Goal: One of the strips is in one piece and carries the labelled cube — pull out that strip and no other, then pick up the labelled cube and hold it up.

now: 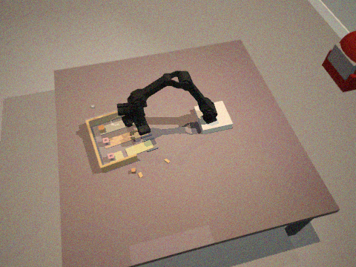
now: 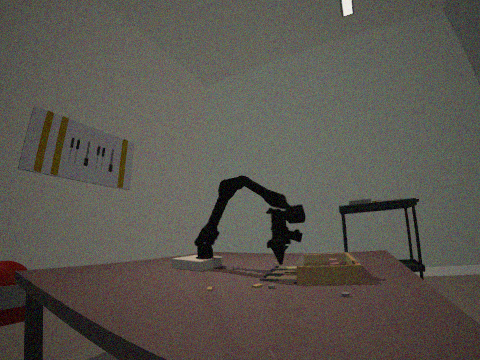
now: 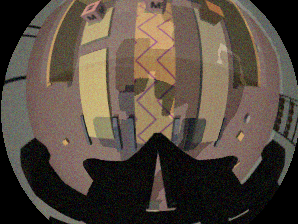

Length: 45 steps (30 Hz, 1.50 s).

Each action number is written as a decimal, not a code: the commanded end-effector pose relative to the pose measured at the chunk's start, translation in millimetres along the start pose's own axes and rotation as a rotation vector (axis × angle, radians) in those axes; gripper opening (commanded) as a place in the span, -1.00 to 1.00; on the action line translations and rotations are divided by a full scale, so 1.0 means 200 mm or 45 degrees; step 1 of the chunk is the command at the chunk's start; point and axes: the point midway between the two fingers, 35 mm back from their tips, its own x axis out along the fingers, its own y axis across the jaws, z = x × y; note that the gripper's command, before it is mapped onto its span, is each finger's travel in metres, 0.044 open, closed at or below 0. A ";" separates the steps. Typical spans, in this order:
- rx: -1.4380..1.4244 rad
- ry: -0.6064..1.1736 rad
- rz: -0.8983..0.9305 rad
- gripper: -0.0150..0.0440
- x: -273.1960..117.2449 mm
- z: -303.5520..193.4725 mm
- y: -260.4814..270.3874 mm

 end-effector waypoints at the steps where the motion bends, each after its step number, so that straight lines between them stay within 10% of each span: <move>1: -0.002 0.015 0.009 -0.49 0.05 -0.02 0.01; 45: -0.002 0.015 0.009 -0.49 0.15 -0.02 0.02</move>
